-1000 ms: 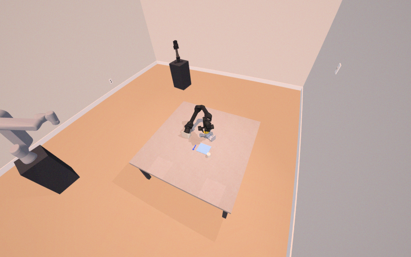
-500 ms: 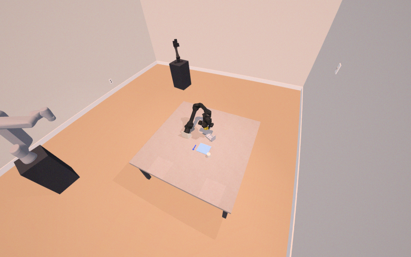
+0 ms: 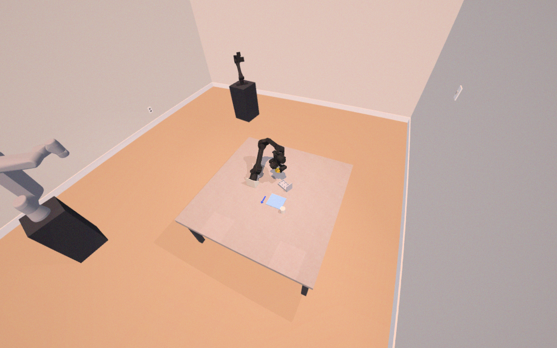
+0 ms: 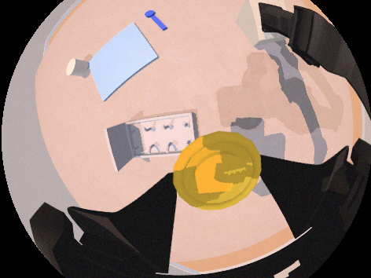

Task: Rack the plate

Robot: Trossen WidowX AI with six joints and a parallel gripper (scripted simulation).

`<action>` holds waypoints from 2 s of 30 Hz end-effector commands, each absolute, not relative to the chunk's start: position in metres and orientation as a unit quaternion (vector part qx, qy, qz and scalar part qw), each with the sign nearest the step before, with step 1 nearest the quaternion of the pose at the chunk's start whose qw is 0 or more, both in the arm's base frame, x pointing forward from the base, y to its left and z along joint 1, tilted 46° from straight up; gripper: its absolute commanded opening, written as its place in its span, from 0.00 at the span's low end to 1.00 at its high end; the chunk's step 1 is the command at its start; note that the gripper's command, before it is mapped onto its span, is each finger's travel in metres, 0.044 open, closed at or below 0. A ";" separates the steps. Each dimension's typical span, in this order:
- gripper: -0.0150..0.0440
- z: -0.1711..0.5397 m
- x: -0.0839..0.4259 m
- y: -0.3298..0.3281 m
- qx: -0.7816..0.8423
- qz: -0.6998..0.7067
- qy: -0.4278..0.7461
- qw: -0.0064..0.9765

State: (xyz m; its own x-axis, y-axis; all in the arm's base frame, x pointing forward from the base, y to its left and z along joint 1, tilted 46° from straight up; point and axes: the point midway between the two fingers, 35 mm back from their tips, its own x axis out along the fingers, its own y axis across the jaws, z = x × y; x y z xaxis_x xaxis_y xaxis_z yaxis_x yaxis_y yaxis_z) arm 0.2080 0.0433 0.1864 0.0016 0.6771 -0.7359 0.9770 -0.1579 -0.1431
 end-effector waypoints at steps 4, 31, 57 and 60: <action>0.25 0.186 0.202 0.047 0.675 -0.365 0.607 0.206; 0.25 0.115 0.186 0.053 0.493 -0.401 0.587 0.501; 0.25 0.092 0.202 0.061 0.373 -0.338 0.450 0.738; 0.25 0.092 0.204 0.063 0.364 -0.326 0.429 0.759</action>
